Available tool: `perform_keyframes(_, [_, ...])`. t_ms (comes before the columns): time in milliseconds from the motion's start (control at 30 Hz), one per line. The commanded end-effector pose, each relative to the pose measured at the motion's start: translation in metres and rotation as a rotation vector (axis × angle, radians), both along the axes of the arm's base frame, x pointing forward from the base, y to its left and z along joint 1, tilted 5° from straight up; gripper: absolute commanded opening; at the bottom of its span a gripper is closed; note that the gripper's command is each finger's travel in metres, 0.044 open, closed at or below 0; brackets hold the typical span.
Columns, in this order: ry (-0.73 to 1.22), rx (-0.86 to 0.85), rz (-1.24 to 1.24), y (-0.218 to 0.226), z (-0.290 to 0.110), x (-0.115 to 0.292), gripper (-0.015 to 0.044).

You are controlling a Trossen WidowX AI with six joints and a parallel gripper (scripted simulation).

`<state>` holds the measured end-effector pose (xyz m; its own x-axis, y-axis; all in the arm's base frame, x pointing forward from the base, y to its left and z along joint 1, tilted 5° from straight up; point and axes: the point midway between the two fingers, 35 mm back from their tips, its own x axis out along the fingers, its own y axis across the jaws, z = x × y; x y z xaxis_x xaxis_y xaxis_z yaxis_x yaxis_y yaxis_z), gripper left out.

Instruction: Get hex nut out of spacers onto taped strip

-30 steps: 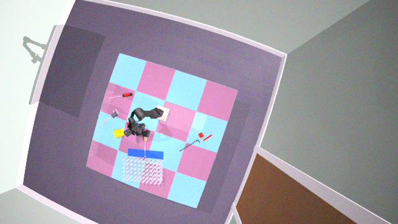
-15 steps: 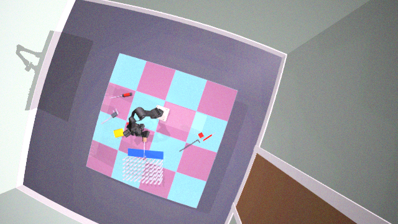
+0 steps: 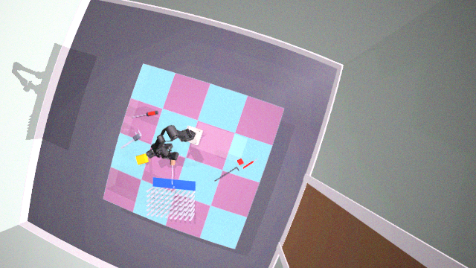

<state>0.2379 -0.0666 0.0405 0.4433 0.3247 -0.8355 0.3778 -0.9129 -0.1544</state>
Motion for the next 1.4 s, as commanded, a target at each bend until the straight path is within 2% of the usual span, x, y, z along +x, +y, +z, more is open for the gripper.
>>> perform_keyframes(0, [-0.023, -0.002, 0.008, -0.001, 0.015, 0.002, 0.0])
perform_keyframes(767, [-0.026, -0.003, 0.005, 0.012, 0.131, 0.003, 0.0])
perform_keyframes(800, [-0.011, 0.004, 0.002, 0.007, 0.113, 0.006, 0.0])
perform_keyframes(1367, [-0.051, 0.02, -0.456, -0.104, 0.137, 0.017, 0.0])
